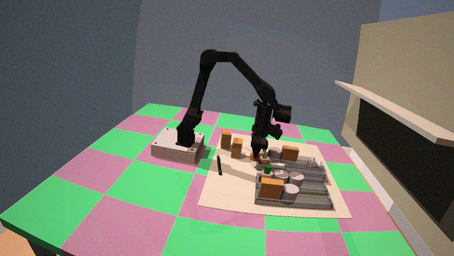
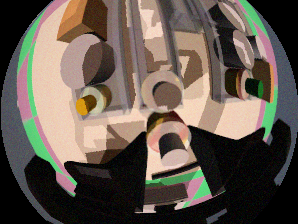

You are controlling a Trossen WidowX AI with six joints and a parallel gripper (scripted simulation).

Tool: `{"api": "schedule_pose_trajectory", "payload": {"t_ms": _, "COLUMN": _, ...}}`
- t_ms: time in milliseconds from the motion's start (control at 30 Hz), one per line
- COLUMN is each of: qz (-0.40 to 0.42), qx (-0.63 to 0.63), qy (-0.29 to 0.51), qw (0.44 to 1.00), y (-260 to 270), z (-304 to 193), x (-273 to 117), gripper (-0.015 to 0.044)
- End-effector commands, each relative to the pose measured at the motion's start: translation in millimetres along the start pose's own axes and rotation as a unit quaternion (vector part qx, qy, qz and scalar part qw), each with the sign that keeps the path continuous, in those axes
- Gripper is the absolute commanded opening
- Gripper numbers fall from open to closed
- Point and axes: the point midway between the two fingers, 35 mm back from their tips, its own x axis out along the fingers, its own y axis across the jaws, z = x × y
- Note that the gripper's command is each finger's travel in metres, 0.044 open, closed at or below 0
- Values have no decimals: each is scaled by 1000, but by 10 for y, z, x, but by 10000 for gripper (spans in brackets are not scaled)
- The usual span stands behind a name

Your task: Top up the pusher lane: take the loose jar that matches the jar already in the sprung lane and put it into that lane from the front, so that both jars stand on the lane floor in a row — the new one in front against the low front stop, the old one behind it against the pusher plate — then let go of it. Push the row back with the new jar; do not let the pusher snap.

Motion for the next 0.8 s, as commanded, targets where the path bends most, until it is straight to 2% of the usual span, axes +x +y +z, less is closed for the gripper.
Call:
{"api": "schedule_pose_trajectory", "payload": {"t_ms": 0, "qz": -1, "qx": 3, "qy": -11, "qw": 1000, "y": -2, "z": 92, "x": -20, "gripper": 0}}
{"api": "schedule_pose_trajectory", "payload": {"t_ms": 767, "qz": -1, "qx": 3, "qy": -11, "qw": 1000, "y": -2, "z": 196, "x": -23, "gripper": 0}}
